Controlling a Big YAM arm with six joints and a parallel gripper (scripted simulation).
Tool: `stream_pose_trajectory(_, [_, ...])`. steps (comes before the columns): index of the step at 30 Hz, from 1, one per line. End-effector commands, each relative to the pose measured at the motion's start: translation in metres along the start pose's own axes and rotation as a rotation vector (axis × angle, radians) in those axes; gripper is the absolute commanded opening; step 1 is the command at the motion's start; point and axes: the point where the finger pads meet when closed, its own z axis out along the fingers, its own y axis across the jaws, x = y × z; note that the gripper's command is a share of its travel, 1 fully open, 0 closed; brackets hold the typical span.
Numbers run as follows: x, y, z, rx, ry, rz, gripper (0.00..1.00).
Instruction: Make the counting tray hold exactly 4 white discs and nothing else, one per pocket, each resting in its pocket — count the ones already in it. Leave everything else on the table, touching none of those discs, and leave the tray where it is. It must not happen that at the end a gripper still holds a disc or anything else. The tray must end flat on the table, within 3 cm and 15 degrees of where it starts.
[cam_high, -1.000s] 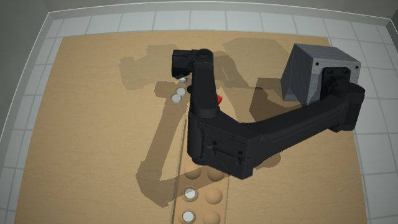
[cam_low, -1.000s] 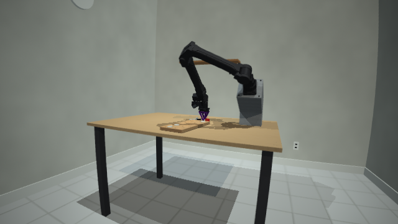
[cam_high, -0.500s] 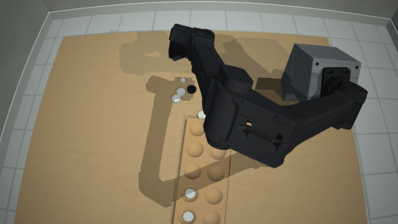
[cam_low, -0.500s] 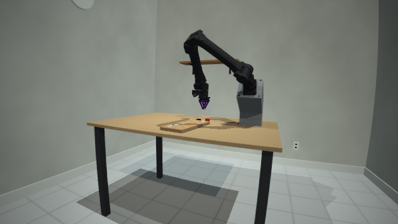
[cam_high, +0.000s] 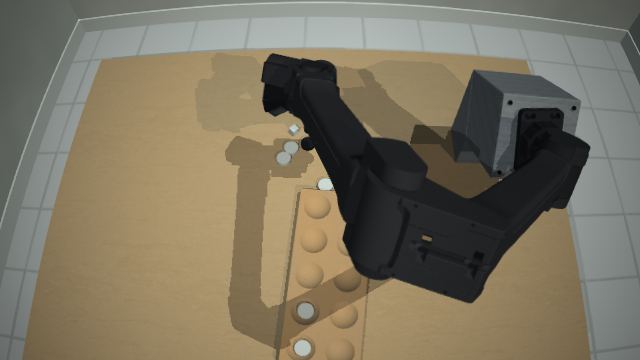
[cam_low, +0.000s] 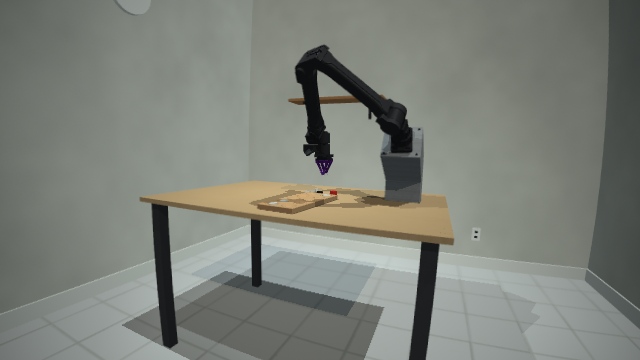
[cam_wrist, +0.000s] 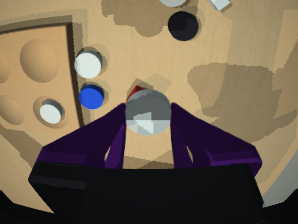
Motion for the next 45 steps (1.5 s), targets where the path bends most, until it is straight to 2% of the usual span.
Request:
stream_pose_trajectory(1, [-0.034, 0.042, -0.011, 0.03, -0.026, -0.035, 0.0])
stream_pose_trajectory(2, [-0.034, 0.042, -0.011, 0.03, -0.026, -0.035, 0.0])
stream_pose_trajectory(5, [-0.04, 0.106, -0.011, 0.051, -0.011, -0.02, 0.0])
stream_pose_trajectory(6, [-0.041, 0.106, -0.011, 0.051, -0.017, -0.027, 0.0])
stream_pose_trajectory(8, [-0.043, 0.15, -0.012, 0.061, -0.015, -0.022, 0.0])
stream_pose_trajectory(9, [-0.046, 0.159, -0.011, 0.06, -0.022, -0.03, 0.0])
stream_pose_trajectory(10, [-0.044, 0.182, -0.012, 0.062, -0.022, -0.029, 0.0])
stream_pose_trajectory(11, [-0.046, 0.187, -0.011, 0.061, -0.026, -0.034, 0.0])
stream_pose_trajectory(13, [-0.038, 0.235, -0.012, 0.06, -0.025, -0.027, 0.0])
stream_pose_trajectory(14, [-0.039, 0.244, -0.012, 0.057, -0.035, -0.039, 0.0])
stream_pose_trajectory(16, [-0.026, 0.289, -0.012, 0.048, -0.033, -0.032, 0.0])
stream_pose_trajectory(17, [-0.026, 0.298, -0.012, 0.045, -0.041, -0.041, 0.0])
stream_pose_trajectory(19, [-0.026, 0.298, -0.012, 0.045, -0.041, -0.041, 0.0])
stream_pose_trajectory(23, [0.011, 0.382, -0.017, 0.008, -0.043, -0.038, 0.0])
stream_pose_trajectory(24, [0.01, 0.382, -0.017, 0.007, -0.045, -0.04, 0.0])
stream_pose_trajectory(27, [0.033, 0.419, -0.022, -0.017, -0.042, -0.036, 0.0])
stream_pose_trajectory(32, [0.047, 0.437, -0.024, -0.029, -0.036, -0.029, 0.0])
stream_pose_trajectory(33, [0.042, 0.424, -0.019, -0.015, -0.029, 0.002, 0.0])
stream_pose_trajectory(36, [0.036, 0.421, -0.024, -0.017, -0.046, 0.01, 0.0])
stream_pose_trajectory(38, [0.044, 0.428, -0.009, -0.018, -0.024, -0.012, 0.0])
stream_pose_trajectory(45, [0.042, 0.432, 0.06, -0.024, -0.026, -0.014, 0.0])
